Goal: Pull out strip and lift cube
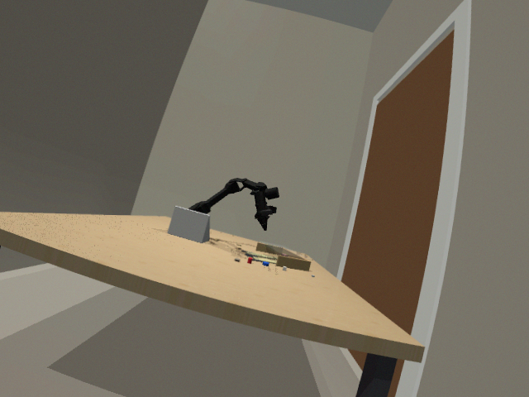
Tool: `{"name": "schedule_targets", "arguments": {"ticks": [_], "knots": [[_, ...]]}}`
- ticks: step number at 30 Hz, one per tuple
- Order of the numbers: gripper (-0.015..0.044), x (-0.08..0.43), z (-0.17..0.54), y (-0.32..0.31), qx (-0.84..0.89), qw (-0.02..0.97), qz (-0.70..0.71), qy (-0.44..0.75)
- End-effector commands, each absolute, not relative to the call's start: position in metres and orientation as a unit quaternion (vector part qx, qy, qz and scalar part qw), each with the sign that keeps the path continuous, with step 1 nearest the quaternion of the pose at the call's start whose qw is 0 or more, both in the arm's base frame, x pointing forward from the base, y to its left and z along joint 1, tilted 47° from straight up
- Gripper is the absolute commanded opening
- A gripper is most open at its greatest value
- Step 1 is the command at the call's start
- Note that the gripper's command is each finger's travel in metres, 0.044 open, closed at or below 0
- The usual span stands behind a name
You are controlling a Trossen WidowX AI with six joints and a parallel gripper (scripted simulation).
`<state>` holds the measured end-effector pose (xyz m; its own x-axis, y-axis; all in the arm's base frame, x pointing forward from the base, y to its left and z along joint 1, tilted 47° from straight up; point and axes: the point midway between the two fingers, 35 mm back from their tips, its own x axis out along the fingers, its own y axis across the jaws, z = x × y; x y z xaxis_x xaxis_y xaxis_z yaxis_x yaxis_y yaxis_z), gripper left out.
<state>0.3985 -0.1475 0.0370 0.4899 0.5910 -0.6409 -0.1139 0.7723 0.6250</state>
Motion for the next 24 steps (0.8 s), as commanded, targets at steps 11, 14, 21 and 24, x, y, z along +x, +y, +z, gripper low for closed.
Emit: {"name": "schedule_targets", "arguments": {"ticks": [11,14,21,24], "knots": [[0.0000,0.419,-0.035,-0.123,0.173,0.719,0.365,0.566],[0.0000,0.420,-0.036,-0.123,0.172,0.718,0.366,0.567],[0.0000,0.421,-0.043,-0.116,0.172,0.718,0.366,0.567],[0.0000,0.422,-0.047,-0.113,0.172,0.718,0.366,0.567]]}}
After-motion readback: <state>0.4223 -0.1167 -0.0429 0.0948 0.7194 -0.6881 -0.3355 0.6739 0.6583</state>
